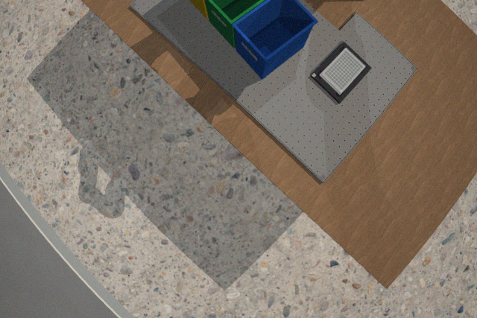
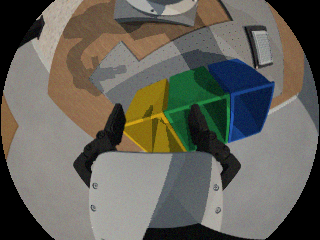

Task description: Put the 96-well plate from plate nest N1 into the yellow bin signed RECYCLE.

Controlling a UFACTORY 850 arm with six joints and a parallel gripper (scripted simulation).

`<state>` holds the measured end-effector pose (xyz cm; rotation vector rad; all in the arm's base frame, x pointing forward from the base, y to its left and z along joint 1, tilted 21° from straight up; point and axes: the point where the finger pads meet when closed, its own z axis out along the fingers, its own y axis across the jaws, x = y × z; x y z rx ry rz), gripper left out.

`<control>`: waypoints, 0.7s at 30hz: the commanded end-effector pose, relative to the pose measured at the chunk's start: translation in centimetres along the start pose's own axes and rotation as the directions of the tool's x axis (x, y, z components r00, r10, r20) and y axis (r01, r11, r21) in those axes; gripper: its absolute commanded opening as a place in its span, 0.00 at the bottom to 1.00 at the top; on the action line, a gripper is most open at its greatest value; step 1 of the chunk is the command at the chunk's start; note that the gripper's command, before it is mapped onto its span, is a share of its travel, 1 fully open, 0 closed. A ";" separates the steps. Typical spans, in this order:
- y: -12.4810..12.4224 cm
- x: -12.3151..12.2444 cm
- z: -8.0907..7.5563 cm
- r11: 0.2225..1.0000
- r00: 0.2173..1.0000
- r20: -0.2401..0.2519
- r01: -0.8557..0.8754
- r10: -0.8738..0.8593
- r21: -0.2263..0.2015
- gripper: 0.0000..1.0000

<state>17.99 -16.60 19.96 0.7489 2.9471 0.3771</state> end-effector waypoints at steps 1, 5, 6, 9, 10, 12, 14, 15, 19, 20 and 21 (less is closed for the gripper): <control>1.3 -0.5 -0.1 0.993 0.993 0.002 0.118 -0.118 0.008 1.00; 2.7 -0.9 -0.2 0.969 0.969 -0.004 0.248 -0.248 0.017 1.00; 3.2 -1.0 -0.3 0.960 0.960 -0.005 0.280 -0.280 0.019 1.00; 4.2 -1.2 -0.3 0.927 0.927 -0.010 0.375 -0.374 0.024 1.00; 4.2 -1.2 -0.3 0.914 0.914 -0.012 0.405 -0.405 0.026 1.00; 5.1 -1.3 -0.4 0.885 0.885 -0.016 0.465 -0.465 0.028 1.00; 6.1 -1.5 -0.4 0.852 0.852 -0.019 0.523 -0.523 0.031 1.00; 6.1 -1.5 -0.4 0.852 0.852 -0.019 0.523 -0.523 0.031 1.00; 7.6 -1.5 -0.5 0.795 0.796 -0.025 0.605 -0.605 0.034 1.00; 8.1 -1.6 -0.5 0.775 0.775 -0.026 0.631 -0.631 0.034 1.00; 8.2 -1.6 -0.5 0.753 0.754 -0.028 0.657 -0.656 0.035 1.00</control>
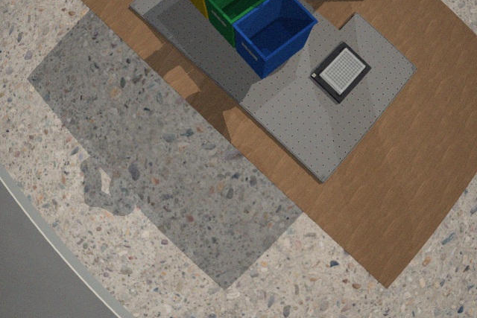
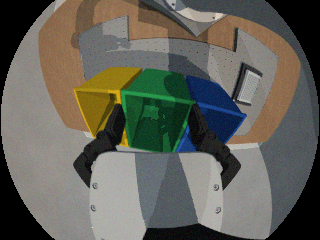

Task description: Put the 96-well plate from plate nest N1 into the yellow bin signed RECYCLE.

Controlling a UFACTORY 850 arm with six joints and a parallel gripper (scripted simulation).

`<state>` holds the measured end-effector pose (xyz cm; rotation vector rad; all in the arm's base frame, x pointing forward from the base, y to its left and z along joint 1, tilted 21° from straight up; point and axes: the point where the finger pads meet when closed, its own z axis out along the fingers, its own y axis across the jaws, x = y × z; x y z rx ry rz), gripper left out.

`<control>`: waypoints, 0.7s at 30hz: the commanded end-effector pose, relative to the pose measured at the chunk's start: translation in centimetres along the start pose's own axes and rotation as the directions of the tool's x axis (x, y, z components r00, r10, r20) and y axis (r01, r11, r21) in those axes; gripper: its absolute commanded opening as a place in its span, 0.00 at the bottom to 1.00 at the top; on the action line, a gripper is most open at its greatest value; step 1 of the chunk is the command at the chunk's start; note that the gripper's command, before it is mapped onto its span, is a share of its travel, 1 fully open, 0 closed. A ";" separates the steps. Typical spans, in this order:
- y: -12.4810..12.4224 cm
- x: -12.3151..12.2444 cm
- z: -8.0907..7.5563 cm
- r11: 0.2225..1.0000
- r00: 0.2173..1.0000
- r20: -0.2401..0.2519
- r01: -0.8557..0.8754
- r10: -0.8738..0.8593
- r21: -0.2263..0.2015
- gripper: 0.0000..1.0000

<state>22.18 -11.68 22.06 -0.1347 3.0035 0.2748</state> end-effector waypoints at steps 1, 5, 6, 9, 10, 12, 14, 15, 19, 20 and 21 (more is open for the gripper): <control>1.1 -1.0 -0.2 0.987 0.987 -0.001 0.162 -0.162 0.010 1.00; 2.4 -1.8 -0.3 0.956 0.957 -0.005 0.292 -0.292 0.015 1.00; 2.8 -2.1 -0.4 0.946 0.946 -0.006 0.323 -0.323 0.017 1.00; 3.3 -2.3 -0.4 0.910 0.911 -0.009 0.413 -0.413 0.020 1.00; 3.8 -2.6 -0.5 0.896 0.896 -0.010 0.443 -0.443 0.021 1.00; 3.8 -2.6 -0.5 0.896 0.896 -0.010 0.443 -0.443 0.021 1.00; 4.6 -3.0 -0.5 0.865 0.865 -0.012 0.502 -0.502 0.023 1.00; 4.7 -3.0 -0.6 0.847 0.848 -0.013 0.530 -0.530 0.024 1.00; 6.5 -3.8 -0.7 0.769 0.770 -0.017 0.638 -0.638 0.027 1.00; 6.6 -3.8 -0.7 0.748 0.748 -0.018 0.664 -0.663 0.027 1.00; 6.6 -3.8 -0.7 0.725 0.726 -0.019 0.688 -0.688 0.028 1.00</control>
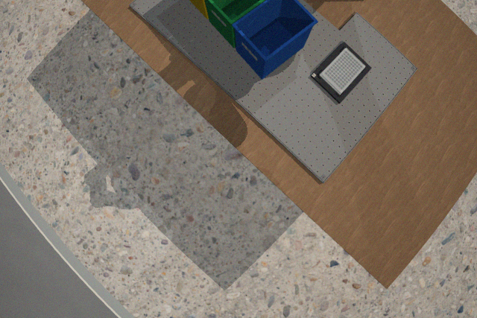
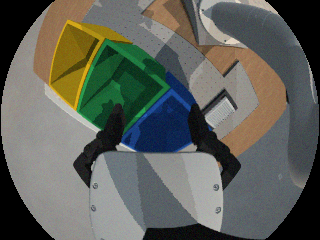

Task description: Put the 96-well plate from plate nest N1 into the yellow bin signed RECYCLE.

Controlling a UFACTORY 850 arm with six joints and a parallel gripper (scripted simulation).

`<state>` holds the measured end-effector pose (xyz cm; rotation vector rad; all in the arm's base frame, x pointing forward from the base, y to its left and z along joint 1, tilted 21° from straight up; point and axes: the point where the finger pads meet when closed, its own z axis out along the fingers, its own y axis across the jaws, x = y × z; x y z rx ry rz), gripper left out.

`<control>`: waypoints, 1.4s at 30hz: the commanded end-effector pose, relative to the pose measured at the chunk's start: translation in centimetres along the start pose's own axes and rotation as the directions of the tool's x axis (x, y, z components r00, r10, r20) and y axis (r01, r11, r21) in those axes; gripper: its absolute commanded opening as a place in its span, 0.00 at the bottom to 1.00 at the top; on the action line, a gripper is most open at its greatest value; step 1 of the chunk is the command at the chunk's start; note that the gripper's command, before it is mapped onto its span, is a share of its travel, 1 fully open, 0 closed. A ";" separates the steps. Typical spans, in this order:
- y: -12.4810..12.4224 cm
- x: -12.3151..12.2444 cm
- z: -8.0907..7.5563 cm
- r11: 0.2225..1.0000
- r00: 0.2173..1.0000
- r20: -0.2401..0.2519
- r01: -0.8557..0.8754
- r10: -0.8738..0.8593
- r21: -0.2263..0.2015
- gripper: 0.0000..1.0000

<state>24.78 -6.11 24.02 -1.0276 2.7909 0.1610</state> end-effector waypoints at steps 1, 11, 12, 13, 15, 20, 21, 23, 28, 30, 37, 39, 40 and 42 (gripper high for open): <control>0.8 -1.5 -0.3 0.985 0.985 0.002 0.173 -0.174 0.009 1.00; 2.7 -3.9 -0.6 0.908 0.909 0.001 0.417 -0.418 0.020 1.00; 3.0 -4.2 -0.7 0.894 0.894 0.001 0.447 -0.448 0.021 1.00; 3.1 -4.3 -0.7 0.879 0.879 0.000 0.477 -0.477 0.022 1.00; 3.8 -5.0 -0.8 0.845 0.845 0.000 0.534 -0.535 0.025 1.00; 5.0 -6.1 -1.1 0.744 0.745 -0.002 0.667 -0.667 0.033 1.00; 5.3 -6.4 -1.1 0.722 0.722 -0.002 0.691 -0.692 0.034 1.00; 6.1 -7.0 -1.3 0.674 0.675 -0.003 0.738 -0.738 0.038 1.00; 7.3 -7.9 -1.5 0.597 0.598 -0.004 0.801 -0.802 0.043 1.00; 7.9 -8.3 -1.6 0.542 0.543 -0.005 0.839 -0.840 0.046 1.00; 9.7 -9.3 -2.0 0.334 0.335 -0.010 0.941 -0.942 0.059 1.00; 10.1 -9.6 -2.0 0.280 0.282 -0.011 0.958 -0.959 0.063 1.00; 10.5 -9.8 -2.1 0.248 0.250 -0.012 0.966 -0.968 0.065 1.00; 10.5 -9.8 -2.1 0.248 0.250 -0.012 0.966 -0.968 0.065 1.00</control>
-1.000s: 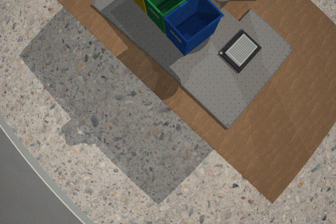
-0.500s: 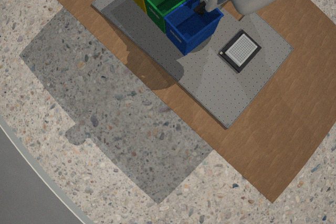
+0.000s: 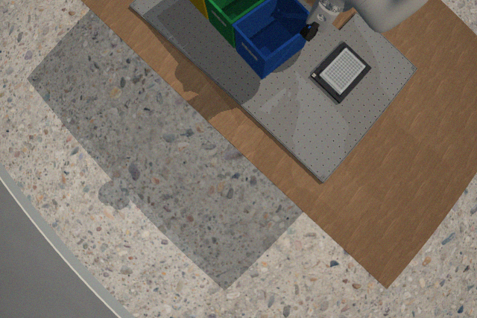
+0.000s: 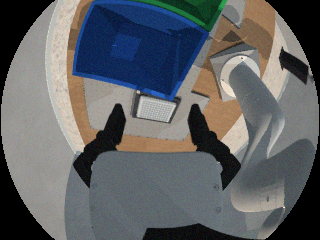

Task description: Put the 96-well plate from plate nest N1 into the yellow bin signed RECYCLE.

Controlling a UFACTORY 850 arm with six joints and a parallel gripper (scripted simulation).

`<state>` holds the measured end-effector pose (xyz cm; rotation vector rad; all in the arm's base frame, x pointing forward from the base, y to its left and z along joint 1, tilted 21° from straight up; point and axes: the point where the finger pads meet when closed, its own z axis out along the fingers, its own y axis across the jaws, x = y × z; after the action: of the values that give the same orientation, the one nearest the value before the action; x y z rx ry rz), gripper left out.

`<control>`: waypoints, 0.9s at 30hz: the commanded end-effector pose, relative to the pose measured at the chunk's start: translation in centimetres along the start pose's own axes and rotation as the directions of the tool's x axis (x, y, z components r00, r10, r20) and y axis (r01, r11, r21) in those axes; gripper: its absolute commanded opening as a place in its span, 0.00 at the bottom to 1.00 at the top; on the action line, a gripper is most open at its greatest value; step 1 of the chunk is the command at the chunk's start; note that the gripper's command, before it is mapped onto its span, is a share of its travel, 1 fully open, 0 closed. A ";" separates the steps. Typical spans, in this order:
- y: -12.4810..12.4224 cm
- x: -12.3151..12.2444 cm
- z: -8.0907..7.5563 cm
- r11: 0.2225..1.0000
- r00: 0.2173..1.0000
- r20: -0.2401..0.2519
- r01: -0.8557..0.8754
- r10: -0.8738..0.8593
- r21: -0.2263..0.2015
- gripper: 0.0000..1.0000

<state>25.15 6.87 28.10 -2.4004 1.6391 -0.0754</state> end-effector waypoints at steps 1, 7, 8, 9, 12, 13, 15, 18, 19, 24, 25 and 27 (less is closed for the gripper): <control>-0.3 -1.4 -0.3 0.994 0.994 0.008 0.110 -0.110 0.012 1.00; -0.5 -3.9 -0.8 0.952 0.953 0.011 0.304 -0.304 0.031 1.00; -0.5 -4.0 -0.8 0.942 0.942 0.011 0.335 -0.336 0.034 1.00; -0.5 -4.0 -0.8 0.930 0.930 0.011 0.366 -0.367 0.037 1.00; -0.5 -5.5 -1.1 0.888 0.889 0.010 0.456 -0.457 0.048 1.00; -0.5 -6.0 -1.3 0.873 0.874 0.009 0.486 -0.487 0.052 1.00; -0.5 -6.1 -1.3 0.848 0.849 0.008 0.528 -0.529 0.057 1.00; -0.4 -6.6 -1.4 0.829 0.831 0.007 0.555 -0.557 0.061 1.00; -0.4 -7.1 -1.5 0.810 0.812 0.006 0.582 -0.584 0.065 1.00; -0.2 -8.6 -1.9 0.714 0.717 -0.001 0.695 -0.697 0.083 1.00; -0.1 -9.1 -2.0 0.691 0.694 -0.003 0.718 -0.720 0.087 1.00; 0.0 -10.0 -2.3 0.641 0.645 -0.007 0.762 -0.765 0.095 1.00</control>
<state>21.94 14.25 30.57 -2.7862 0.6507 -0.2169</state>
